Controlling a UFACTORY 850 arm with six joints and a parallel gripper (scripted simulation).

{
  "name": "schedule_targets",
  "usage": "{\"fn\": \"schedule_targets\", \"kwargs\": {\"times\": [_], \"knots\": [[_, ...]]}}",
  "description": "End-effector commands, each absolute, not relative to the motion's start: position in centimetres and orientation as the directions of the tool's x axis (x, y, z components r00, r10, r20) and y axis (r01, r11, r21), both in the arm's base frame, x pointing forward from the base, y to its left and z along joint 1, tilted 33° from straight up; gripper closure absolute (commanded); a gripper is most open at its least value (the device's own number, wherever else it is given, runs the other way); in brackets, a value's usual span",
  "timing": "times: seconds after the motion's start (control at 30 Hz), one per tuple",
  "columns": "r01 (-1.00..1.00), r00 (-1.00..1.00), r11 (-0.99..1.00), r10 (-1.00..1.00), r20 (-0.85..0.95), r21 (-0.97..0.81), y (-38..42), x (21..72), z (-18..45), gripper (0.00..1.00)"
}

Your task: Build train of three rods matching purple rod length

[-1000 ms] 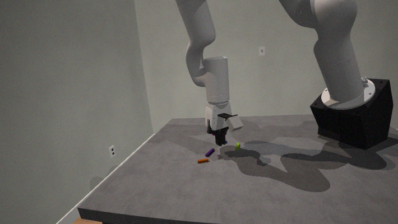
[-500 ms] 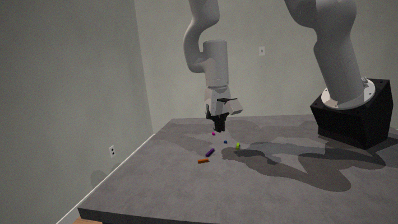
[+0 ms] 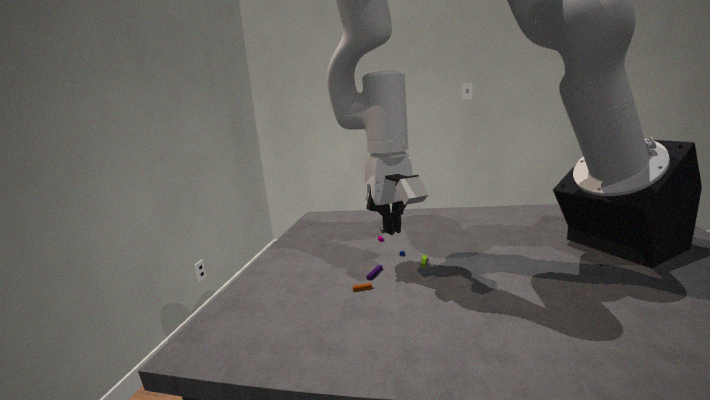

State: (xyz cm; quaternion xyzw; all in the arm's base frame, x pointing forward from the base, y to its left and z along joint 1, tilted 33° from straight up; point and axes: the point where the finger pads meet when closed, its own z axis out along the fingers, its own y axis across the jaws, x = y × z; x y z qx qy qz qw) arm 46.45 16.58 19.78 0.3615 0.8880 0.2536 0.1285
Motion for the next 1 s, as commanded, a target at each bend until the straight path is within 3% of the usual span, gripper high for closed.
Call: {"fn": "schedule_targets", "kwargs": {"times": [0.0, 0.47, 0.97], "knots": [[0.688, -0.601, 0.486, 0.797, 0.049, 0.539, 15.5, 46.8, 19.5, 0.96], [0.886, -0.223, 0.070, 0.931, 0.288, 0.458, 12.3, 47.6, 18.4, 0.96], [0.897, 0.172, -0.330, 0.873, 0.456, 0.293, 9.4, 48.0, 17.4, 0.96]]}}
